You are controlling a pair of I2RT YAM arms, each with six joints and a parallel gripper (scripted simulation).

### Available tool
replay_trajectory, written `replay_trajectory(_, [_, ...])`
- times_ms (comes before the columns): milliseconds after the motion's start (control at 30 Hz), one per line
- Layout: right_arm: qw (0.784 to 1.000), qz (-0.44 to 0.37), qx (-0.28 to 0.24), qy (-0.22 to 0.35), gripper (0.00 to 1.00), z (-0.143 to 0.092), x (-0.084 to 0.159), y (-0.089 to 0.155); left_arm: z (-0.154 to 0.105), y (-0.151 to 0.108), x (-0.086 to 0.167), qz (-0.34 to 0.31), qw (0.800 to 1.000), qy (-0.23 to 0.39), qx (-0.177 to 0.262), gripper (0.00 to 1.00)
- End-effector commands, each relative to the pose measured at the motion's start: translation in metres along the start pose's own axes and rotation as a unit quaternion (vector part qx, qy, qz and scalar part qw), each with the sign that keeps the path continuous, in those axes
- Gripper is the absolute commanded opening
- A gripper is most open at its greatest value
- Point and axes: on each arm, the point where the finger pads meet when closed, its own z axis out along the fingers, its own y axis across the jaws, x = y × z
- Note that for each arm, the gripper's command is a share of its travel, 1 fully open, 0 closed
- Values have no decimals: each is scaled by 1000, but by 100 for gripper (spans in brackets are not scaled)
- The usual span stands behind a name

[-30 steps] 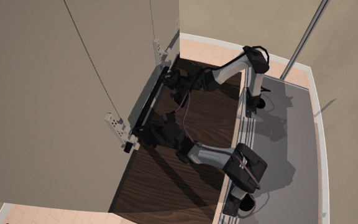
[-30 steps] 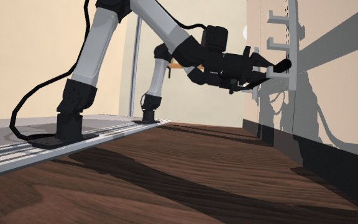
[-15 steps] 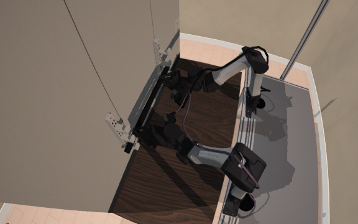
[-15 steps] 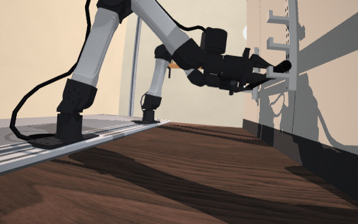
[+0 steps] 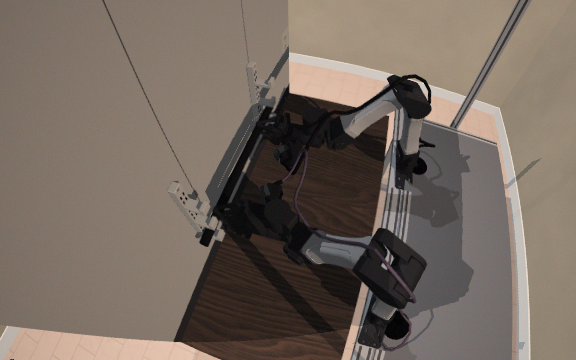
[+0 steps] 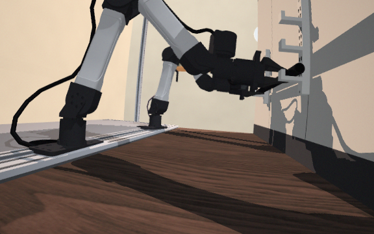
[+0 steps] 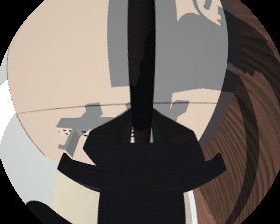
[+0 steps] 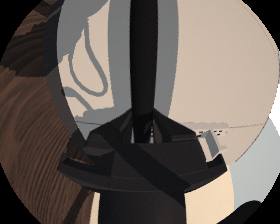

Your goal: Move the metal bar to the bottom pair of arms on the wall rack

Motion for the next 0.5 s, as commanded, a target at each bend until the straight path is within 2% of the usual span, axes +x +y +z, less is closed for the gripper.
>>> replay_trajectory(0, [999,5,29,-12,0,-1,-6,-11,-1,17,-8,1,999,-14,-39,0])
replay_trajectory(467, [999,5,29,-12,0,-1,-6,-4,-1,11,-8,1,999,-14,-39,0])
